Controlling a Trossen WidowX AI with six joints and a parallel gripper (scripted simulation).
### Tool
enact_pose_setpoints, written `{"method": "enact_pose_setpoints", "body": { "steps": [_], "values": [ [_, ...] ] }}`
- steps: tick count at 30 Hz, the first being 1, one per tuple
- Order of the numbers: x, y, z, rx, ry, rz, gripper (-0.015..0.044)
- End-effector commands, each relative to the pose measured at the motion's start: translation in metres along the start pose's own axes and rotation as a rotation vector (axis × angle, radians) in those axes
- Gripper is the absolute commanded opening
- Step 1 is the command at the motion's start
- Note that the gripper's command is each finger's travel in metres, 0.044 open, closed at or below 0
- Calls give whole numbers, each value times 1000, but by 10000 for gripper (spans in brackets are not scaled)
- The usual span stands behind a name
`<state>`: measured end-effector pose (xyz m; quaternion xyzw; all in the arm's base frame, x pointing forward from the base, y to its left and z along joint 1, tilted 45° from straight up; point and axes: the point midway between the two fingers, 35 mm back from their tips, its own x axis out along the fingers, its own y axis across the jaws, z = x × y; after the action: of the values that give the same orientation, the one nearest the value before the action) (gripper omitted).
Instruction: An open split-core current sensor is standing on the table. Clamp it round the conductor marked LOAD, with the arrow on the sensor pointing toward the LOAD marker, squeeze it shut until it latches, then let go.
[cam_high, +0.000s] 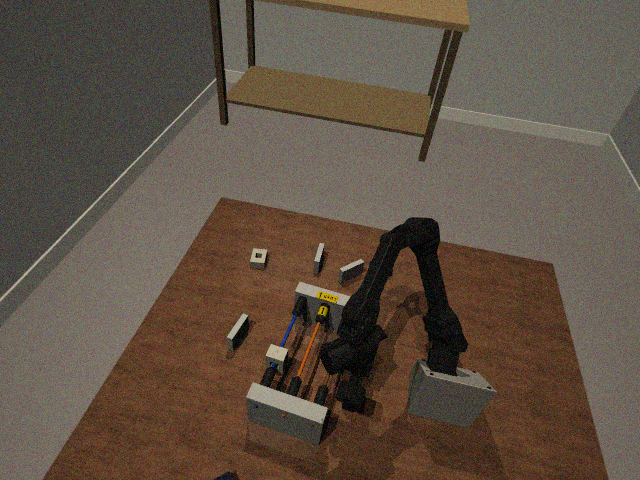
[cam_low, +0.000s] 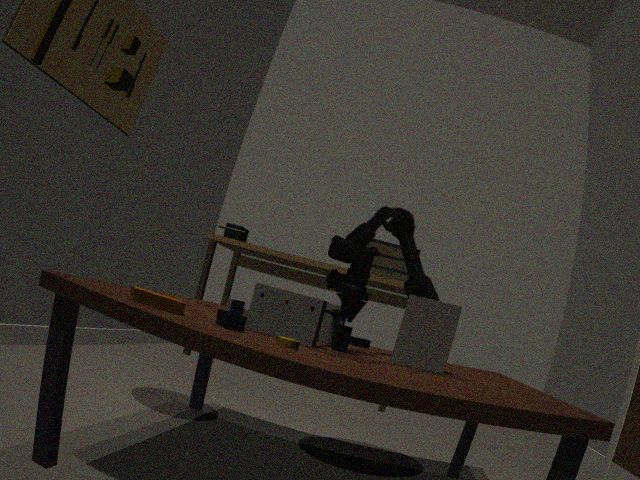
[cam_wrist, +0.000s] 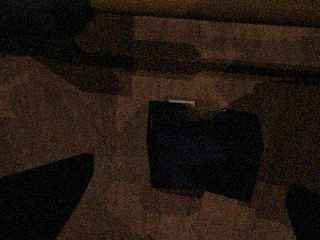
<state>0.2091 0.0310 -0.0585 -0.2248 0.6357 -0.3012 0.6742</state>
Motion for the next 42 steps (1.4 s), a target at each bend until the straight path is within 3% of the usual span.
{"method": "enact_pose_setpoints", "body": {
  "steps": [1, 12, 16, 31, 40, 42],
  "values": [
    [7, -1, -1, -6, -1, -4, 440],
    [24, -2, -2, -6, -1, -7, 440],
    [19, -1, -1, 1, 0, -3, 335],
    [19, -1, -1, 1, 0, -3, 235],
    [-19, 4, 5, -3, 0, 5, 0],
    [-32, 5, 5, -4, 0, 5, 0]
  ]
}}
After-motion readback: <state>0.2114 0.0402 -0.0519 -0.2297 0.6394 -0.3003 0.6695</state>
